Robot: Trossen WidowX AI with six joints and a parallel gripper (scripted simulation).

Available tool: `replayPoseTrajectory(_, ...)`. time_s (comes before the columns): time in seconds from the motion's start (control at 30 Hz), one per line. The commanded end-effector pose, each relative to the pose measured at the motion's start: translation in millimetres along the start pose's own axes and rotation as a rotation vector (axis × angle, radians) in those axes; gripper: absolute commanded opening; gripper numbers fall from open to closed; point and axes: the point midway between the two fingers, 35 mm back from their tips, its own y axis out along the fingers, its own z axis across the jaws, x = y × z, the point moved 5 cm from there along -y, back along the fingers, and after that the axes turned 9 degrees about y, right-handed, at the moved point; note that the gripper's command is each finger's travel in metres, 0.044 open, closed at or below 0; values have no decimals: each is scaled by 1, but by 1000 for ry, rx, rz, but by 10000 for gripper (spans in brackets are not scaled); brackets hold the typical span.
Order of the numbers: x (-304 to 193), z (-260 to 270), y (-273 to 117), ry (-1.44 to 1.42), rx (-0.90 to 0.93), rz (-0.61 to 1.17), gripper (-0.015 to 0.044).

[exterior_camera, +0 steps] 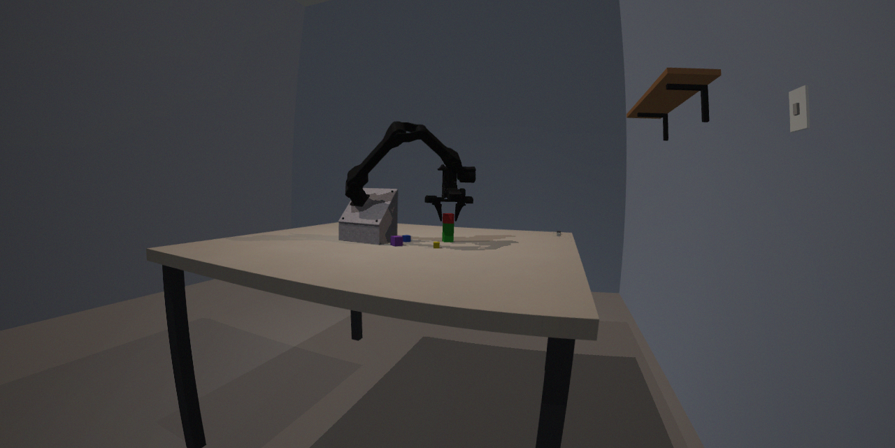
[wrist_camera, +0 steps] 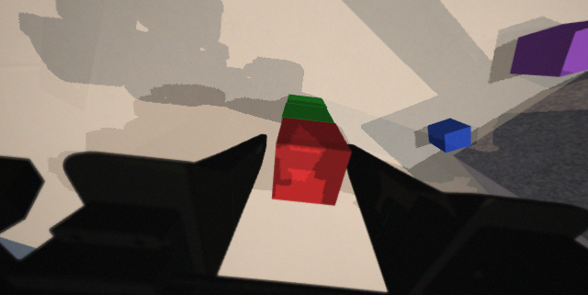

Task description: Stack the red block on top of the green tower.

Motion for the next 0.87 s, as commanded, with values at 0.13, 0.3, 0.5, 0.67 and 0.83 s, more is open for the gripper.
replayPoseTrajectory(0.13,0,0,0,1,1,0,440)
replayPoseTrajectory(0.3,0,0,0,1,1,0,440)
replayPoseTrajectory(0.5,0,0,0,1,1,0,440)
replayPoseTrajectory(0.67,0,0,0,1,1,0,440)
replayPoseTrajectory(0.83,0,0,0,1,1,0,440)
